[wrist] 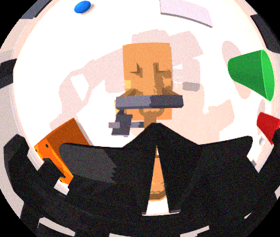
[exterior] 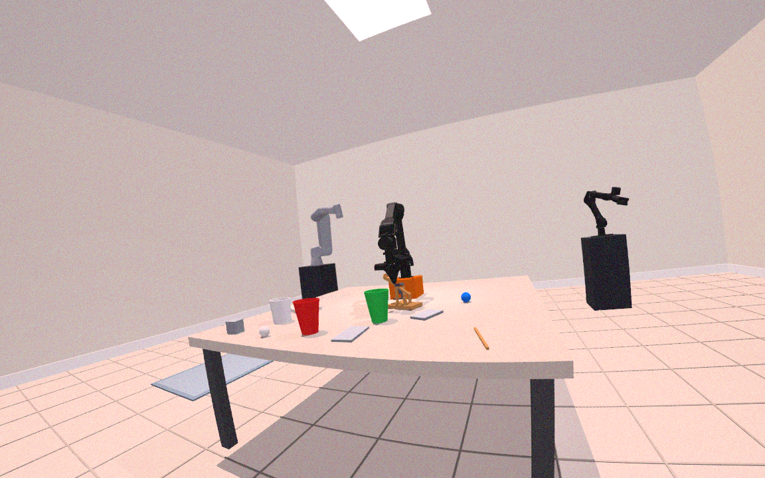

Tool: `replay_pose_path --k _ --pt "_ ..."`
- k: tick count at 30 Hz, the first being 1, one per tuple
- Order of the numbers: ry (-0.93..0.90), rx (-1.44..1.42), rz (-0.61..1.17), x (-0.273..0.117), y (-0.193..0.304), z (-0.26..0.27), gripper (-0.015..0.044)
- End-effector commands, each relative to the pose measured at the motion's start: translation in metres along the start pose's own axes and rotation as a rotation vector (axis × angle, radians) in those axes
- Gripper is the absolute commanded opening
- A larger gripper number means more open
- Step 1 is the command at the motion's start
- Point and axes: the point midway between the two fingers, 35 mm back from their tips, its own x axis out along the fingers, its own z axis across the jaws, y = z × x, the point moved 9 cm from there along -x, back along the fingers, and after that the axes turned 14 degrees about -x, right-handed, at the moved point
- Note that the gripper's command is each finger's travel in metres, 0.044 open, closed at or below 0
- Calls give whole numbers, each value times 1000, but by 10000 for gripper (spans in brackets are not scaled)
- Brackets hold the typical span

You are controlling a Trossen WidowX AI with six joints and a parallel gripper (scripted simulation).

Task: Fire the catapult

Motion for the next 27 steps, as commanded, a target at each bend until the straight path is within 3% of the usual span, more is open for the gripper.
replay_pose_path --k 1,27 --pt "-5 -3 5 7 4 2 0" --pt "-6 -3 7 41 18 5 0"
